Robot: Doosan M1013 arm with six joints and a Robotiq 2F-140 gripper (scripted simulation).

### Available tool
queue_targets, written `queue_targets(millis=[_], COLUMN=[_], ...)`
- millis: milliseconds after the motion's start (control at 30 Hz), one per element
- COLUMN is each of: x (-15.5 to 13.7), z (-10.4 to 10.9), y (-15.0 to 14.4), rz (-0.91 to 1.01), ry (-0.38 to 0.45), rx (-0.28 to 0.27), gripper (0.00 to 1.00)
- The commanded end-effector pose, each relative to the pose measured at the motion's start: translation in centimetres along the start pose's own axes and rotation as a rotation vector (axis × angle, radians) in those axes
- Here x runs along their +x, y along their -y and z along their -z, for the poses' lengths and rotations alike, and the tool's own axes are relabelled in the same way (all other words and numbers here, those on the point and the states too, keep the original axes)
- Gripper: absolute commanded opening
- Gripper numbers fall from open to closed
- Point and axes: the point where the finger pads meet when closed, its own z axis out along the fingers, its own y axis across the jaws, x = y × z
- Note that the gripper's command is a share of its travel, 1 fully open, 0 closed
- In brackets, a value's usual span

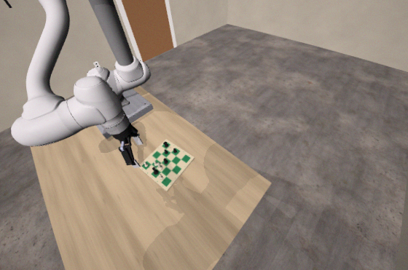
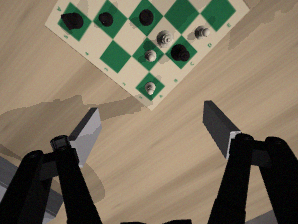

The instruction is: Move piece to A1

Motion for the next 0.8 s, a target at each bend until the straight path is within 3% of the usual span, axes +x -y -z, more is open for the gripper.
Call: queue_targets(millis=[0,400,767], x=[0.0,0.0,0.0], z=[0.0,0.2,2.7], y=[0.0,0.0,0.0], rz=[0.0,0.0,0.0], ry=[0.0,0.0,0.0], rx=[0.0,0.0,0.0], gripper=[1.0,1.0,1.0])
